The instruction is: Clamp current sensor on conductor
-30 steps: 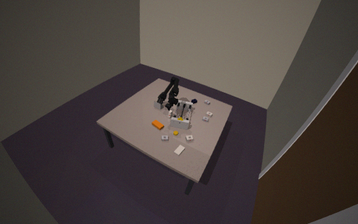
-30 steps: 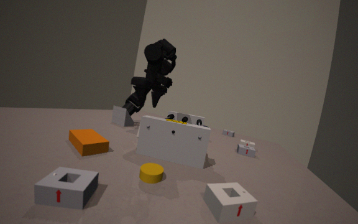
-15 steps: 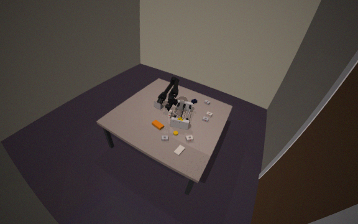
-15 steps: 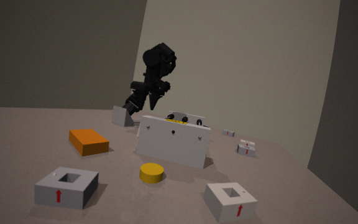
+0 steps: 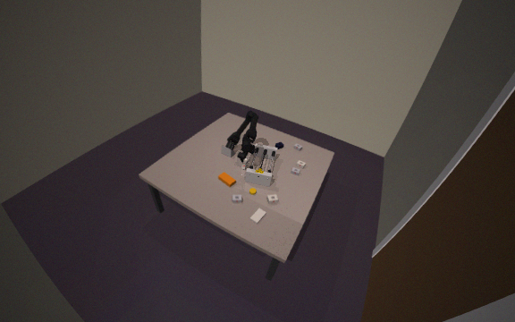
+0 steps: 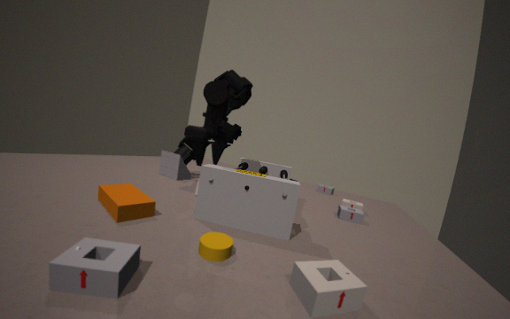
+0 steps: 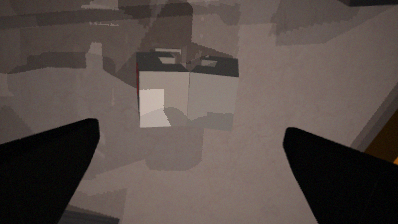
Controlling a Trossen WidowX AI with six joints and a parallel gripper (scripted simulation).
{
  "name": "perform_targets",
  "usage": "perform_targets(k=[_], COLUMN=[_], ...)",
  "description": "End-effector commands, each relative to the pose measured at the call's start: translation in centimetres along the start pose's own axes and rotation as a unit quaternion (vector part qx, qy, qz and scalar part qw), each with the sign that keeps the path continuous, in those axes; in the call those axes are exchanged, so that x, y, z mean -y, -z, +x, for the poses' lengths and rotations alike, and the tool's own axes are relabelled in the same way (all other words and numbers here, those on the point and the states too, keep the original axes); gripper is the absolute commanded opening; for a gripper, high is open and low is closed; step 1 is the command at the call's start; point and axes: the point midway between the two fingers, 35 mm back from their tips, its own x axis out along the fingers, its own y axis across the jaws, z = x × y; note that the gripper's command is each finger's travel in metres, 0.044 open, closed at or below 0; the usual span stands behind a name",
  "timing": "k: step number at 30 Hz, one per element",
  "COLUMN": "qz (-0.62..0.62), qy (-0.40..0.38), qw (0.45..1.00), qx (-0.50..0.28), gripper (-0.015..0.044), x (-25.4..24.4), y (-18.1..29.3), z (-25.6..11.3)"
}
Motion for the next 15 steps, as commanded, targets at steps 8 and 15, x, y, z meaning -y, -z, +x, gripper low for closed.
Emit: perform_targets(k=[8, 15], qz=[0.004, 0.004], qy=[-0.006, -0.007], qw=[1.000, 1.000], qx=[-0.001, -0.001], gripper=[0.0440, 0.0440], x=[-0.3, -0.4], y=[0.3, 0.3], z=[2.1, 2.8])
